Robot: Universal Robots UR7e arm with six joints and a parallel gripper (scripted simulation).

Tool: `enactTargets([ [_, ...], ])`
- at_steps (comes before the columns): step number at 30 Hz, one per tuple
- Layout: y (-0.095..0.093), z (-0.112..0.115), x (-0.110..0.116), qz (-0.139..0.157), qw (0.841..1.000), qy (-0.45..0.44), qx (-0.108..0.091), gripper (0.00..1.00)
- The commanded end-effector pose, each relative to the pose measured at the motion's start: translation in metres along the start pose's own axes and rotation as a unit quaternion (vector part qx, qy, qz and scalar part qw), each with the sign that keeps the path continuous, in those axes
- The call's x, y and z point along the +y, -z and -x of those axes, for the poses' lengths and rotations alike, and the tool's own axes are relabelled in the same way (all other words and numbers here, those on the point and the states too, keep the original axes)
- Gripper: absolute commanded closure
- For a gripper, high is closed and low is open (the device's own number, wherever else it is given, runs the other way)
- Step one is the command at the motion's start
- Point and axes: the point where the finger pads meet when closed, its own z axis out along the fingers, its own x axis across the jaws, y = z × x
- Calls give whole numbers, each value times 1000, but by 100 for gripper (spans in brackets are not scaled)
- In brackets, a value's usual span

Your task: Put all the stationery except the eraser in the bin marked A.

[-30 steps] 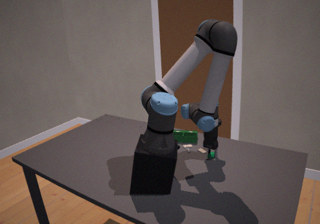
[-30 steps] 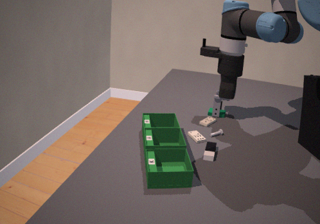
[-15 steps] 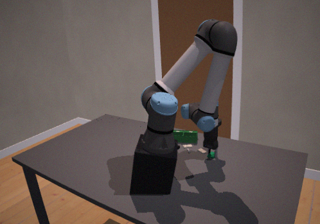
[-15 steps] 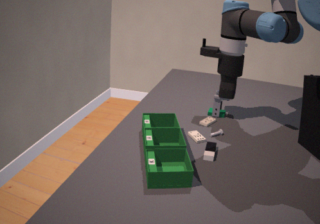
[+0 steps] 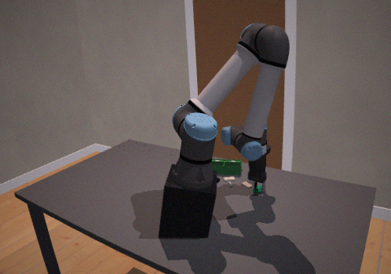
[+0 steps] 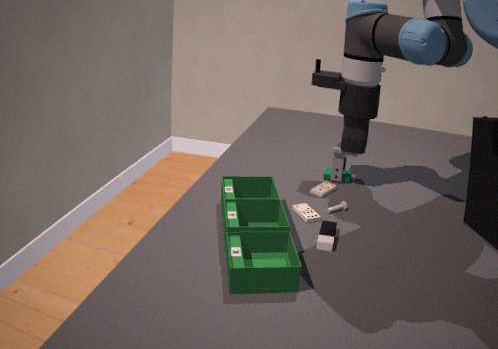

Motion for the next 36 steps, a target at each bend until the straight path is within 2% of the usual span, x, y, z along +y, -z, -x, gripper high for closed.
enactTargets([
  [1,19,2,1,0,1000,1,-1,30],
  [15,59,1,1,-1,1000,1,0,30],
  [35,58,0,0,-1,1000,0,0,30],
  [36,63,0,0,-2,1000,0,1,30],
])
